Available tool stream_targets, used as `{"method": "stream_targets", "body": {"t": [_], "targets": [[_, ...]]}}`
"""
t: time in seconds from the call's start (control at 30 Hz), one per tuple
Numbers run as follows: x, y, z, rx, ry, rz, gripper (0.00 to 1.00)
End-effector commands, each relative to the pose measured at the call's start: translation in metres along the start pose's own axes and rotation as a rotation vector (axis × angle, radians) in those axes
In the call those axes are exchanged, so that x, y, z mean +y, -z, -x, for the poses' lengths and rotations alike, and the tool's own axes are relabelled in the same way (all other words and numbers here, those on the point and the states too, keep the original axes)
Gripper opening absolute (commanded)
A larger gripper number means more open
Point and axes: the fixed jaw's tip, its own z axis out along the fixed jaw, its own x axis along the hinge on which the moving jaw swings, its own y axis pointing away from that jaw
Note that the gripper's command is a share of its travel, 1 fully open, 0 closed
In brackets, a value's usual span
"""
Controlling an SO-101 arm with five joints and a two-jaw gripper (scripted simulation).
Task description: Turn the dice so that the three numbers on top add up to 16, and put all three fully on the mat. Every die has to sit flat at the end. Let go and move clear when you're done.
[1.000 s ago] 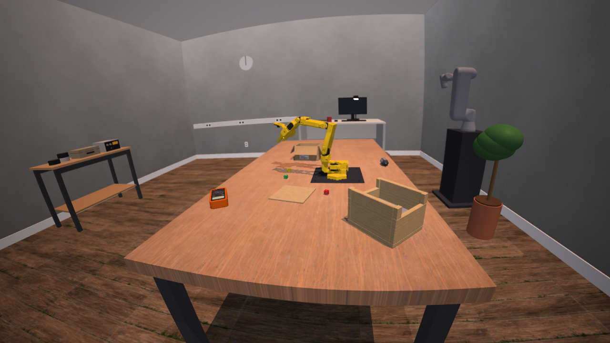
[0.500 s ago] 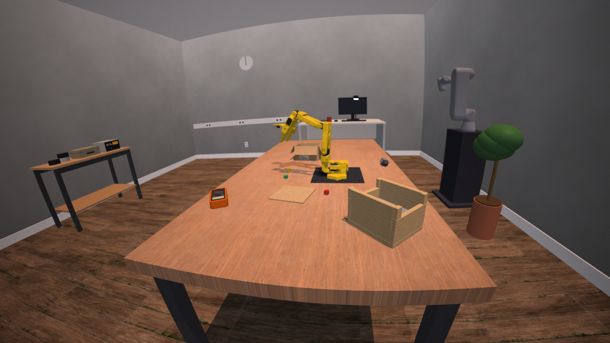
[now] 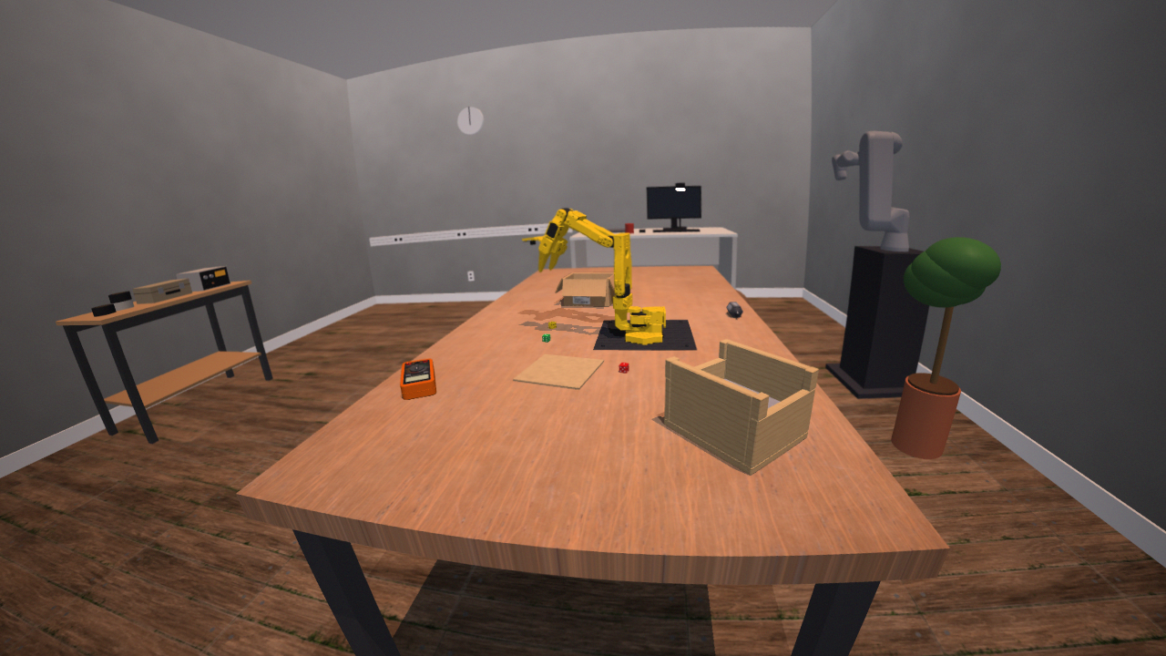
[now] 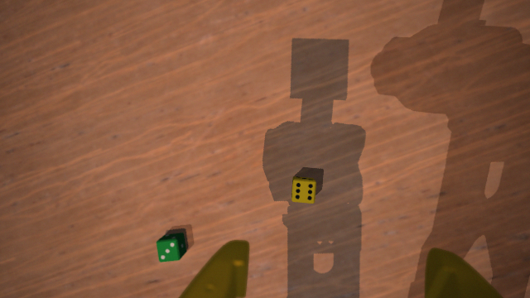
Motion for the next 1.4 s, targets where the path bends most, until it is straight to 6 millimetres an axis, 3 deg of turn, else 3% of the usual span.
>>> {"method": "stream_targets", "body": {"t": [0.0, 0.2, 0.47, 0.53, 0.83, 1.37], "targets": [[0.002, -0.003, -0.002, 0.024, -0.001, 0.002, 0.25], [0.001, -0.012, -0.006, 0.067, -0.001, -0.003, 0.25], [-0.001, -0.053, -0.027, 0.273, -0.001, -0.026, 0.25], [-0.001, -0.053, -0.027, 0.273, -0.001, -0.026, 0.25], [-0.004, -0.091, -0.058, 0.492, 0.000, -0.051, 0.25], [-0.005, -0.093, -0.062, 0.524, -0.014, -0.059, 0.25]]}}
